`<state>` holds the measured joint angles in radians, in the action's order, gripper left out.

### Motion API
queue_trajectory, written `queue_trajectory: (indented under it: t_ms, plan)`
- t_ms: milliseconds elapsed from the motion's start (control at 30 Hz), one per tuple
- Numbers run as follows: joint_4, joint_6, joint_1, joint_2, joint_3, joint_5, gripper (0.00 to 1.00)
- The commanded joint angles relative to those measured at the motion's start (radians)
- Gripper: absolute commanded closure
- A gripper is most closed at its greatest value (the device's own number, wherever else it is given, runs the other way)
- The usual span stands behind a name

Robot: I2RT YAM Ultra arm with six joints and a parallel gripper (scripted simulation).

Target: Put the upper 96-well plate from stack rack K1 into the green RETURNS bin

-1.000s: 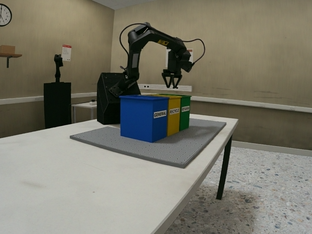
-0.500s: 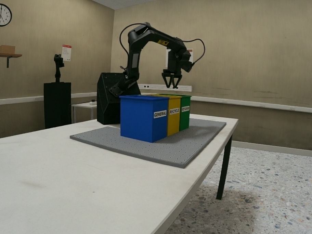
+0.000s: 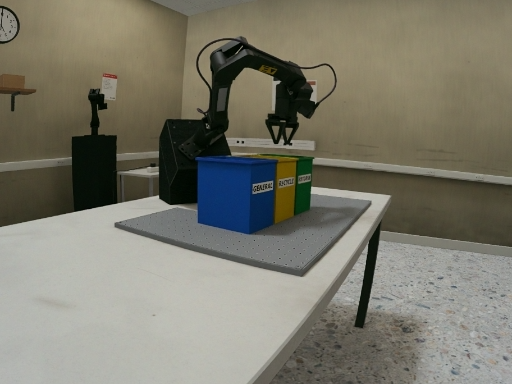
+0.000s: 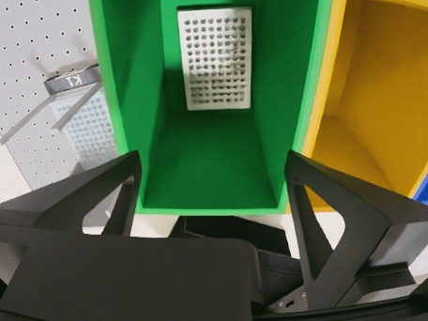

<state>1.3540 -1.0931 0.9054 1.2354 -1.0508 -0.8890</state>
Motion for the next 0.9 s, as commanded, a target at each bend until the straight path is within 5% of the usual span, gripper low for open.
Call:
queue_trajectory:
  t_ms: [0,867]
  plan:
    - [0.001,-0.044,0.05,0.036,-0.022,-0.018,0.18]
    - [-0.061,-0.318,0.224,0.305,-0.037,0.012,0.18]
